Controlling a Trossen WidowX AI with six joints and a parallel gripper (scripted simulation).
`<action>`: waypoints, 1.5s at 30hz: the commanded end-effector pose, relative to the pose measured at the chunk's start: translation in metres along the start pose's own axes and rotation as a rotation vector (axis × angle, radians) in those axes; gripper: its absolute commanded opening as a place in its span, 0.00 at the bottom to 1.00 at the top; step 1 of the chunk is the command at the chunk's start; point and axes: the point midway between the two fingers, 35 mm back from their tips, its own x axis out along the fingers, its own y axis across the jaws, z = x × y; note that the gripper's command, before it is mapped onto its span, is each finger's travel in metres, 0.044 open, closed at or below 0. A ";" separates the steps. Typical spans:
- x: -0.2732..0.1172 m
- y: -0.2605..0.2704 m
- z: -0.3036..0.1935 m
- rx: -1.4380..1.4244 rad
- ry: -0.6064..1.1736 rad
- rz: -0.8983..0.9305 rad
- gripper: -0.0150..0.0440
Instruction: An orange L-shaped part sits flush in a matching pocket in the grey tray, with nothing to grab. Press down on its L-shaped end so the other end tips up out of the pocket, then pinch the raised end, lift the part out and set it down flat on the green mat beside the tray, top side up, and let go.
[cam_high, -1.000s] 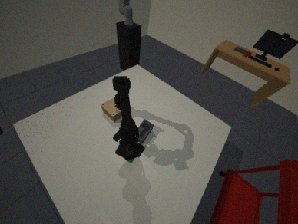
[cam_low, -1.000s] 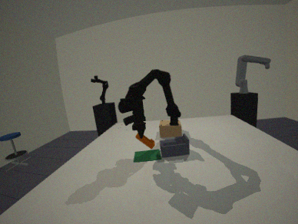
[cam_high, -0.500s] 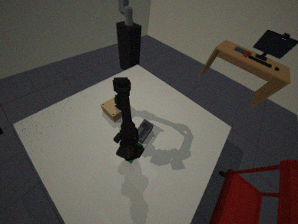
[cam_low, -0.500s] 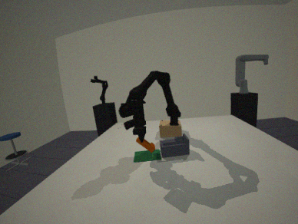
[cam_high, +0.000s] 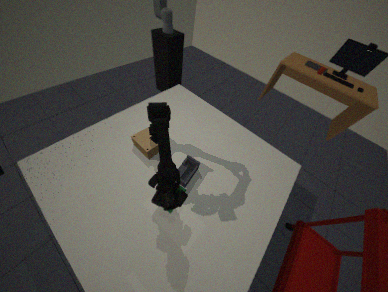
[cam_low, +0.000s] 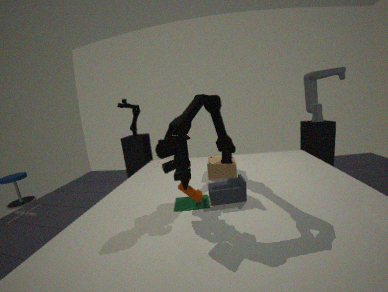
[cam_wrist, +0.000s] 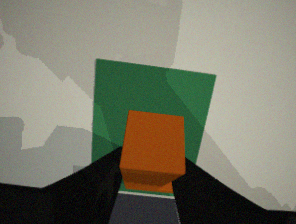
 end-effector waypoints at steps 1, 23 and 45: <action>0.002 -0.001 0.000 0.004 -0.001 -0.005 0.25; 0.002 -0.001 -0.001 0.000 0.002 -0.002 0.57; -0.083 0.002 0.001 0.009 -0.011 0.012 0.93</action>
